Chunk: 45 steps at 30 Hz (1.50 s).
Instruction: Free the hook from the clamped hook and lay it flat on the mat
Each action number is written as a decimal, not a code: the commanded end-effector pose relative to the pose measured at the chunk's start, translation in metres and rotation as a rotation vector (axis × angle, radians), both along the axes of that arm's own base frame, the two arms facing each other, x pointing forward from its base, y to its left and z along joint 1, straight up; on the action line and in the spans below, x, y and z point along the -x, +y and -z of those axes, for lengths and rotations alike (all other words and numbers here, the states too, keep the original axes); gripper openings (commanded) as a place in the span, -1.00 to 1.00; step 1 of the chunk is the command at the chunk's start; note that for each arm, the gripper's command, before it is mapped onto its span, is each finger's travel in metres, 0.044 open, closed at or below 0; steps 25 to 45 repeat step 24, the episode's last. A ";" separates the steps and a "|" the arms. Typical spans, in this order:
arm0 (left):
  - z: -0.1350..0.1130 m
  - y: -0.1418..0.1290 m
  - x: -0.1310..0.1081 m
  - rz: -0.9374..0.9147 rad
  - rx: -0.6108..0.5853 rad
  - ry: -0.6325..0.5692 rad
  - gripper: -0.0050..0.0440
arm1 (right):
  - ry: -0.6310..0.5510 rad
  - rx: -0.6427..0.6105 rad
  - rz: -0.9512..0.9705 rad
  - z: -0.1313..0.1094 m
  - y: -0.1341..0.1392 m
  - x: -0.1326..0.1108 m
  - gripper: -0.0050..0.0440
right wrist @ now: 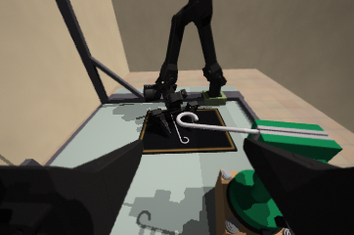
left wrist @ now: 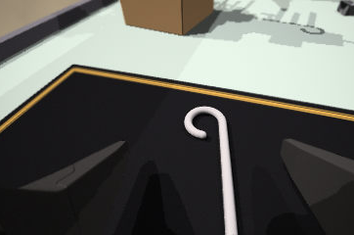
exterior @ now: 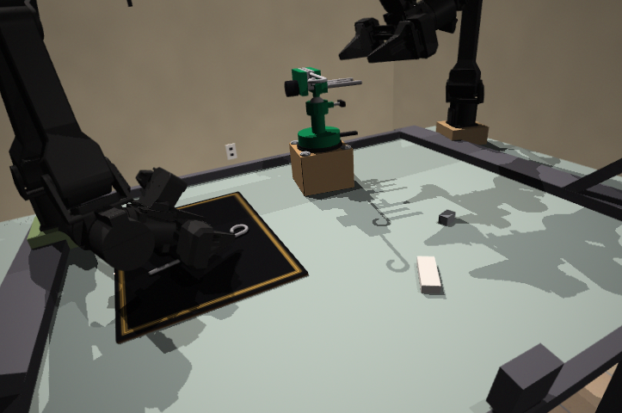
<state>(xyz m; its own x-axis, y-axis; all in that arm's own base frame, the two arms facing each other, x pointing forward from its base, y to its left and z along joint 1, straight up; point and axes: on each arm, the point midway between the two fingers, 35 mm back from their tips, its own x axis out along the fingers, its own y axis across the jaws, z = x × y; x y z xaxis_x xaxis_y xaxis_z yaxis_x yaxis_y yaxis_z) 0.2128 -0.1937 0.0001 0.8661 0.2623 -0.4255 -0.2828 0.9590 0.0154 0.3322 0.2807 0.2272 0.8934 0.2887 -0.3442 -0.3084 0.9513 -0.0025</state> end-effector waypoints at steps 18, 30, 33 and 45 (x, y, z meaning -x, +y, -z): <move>-0.047 -0.037 0.056 0.007 0.101 0.020 1.00 | -0.015 -0.021 0.003 -0.010 -0.001 0.000 1.00; -0.066 -0.038 0.076 0.002 0.094 0.014 1.00 | -0.015 -0.021 0.003 -0.010 -0.001 0.000 1.00; -0.066 -0.038 0.076 0.002 0.094 0.014 1.00 | -0.015 -0.021 0.003 -0.010 -0.001 0.000 1.00; -0.066 -0.038 0.076 0.002 0.094 0.014 1.00 | -0.015 -0.021 0.003 -0.010 -0.001 0.000 1.00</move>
